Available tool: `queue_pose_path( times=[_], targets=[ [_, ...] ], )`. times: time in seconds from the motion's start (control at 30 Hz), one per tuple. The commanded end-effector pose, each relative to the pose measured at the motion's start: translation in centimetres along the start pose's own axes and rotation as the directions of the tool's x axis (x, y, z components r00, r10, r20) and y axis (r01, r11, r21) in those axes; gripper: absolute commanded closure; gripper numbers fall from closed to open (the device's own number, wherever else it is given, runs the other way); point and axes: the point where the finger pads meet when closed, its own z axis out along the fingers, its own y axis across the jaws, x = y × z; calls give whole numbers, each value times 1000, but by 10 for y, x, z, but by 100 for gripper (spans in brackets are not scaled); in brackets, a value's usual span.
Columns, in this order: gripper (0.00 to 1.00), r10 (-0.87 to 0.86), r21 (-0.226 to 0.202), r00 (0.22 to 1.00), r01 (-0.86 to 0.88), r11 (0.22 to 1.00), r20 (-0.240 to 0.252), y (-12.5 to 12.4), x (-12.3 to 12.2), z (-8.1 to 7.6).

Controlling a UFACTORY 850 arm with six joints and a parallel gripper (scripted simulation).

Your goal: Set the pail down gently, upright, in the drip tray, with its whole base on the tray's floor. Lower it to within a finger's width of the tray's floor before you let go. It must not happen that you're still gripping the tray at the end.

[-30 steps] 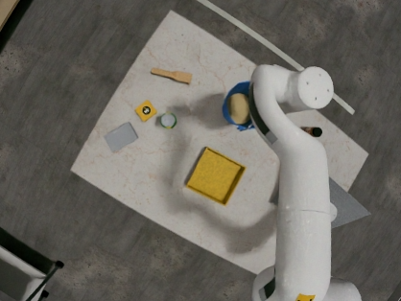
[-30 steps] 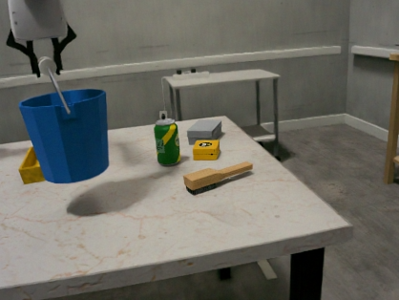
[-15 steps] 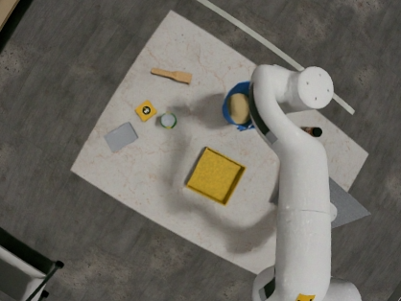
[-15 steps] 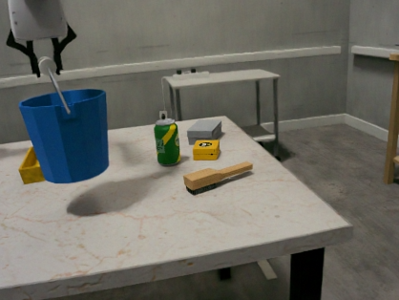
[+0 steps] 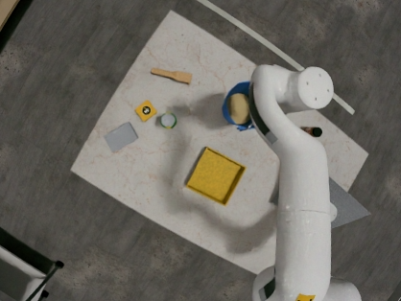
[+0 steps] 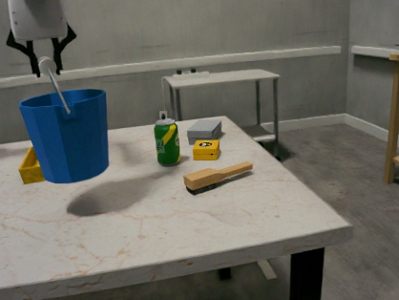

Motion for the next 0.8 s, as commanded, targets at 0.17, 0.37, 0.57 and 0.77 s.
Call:
queue_pose_path(
  times=[0.17,0.37,0.57,0.77],
  targets=[
    [100,-1,1,1000,1,1000,-2,0,-1,-1],
    [100,-1,1,1000,1,1000,-2,0,-3,-1],
    [100,-1,1,1000,1,1000,-2,0,-6,-1],
    [100,-1,1,1000,1,1000,-2,0,-9,-1]
  ],
)
